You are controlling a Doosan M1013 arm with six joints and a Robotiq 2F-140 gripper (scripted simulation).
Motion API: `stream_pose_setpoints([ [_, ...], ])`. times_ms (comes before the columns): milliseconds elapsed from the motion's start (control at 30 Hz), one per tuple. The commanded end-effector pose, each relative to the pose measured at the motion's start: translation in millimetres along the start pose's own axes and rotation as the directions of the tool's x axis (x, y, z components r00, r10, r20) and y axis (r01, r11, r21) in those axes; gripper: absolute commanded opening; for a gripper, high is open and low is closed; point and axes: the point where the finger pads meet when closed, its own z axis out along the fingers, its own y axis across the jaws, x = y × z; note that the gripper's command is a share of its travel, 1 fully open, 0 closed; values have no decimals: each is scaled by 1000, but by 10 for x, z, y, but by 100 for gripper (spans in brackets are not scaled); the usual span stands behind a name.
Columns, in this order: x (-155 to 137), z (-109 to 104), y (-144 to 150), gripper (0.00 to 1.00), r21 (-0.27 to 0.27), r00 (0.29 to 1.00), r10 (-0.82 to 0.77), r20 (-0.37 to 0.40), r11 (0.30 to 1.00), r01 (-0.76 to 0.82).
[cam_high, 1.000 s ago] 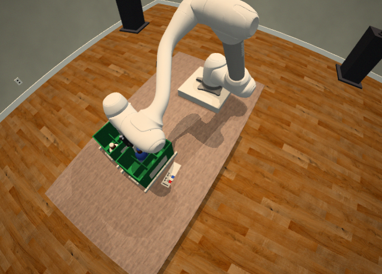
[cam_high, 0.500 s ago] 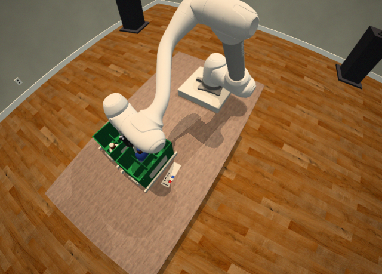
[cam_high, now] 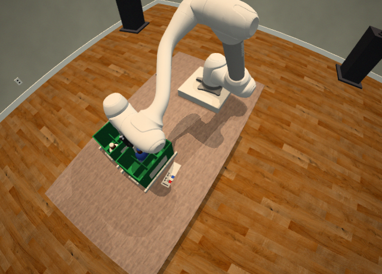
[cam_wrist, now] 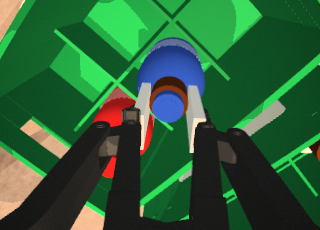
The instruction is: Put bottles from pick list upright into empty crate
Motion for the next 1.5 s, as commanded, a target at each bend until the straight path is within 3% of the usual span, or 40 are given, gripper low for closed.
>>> stream_pose_setpoints([
  [0, 0, -2, 0, 0, 0, 1000, 0, 0, 1000, 0],
  [733, 0, -2, 0, 0, 0, 1000, 0, 0, 1000, 0],
  [767, 0, 21, 0, 38, 0, 1000, 0, 0, 1000, 0],
  [1467, 0, 21, 0, 38, 0, 1000, 0, 0, 1000, 0],
])
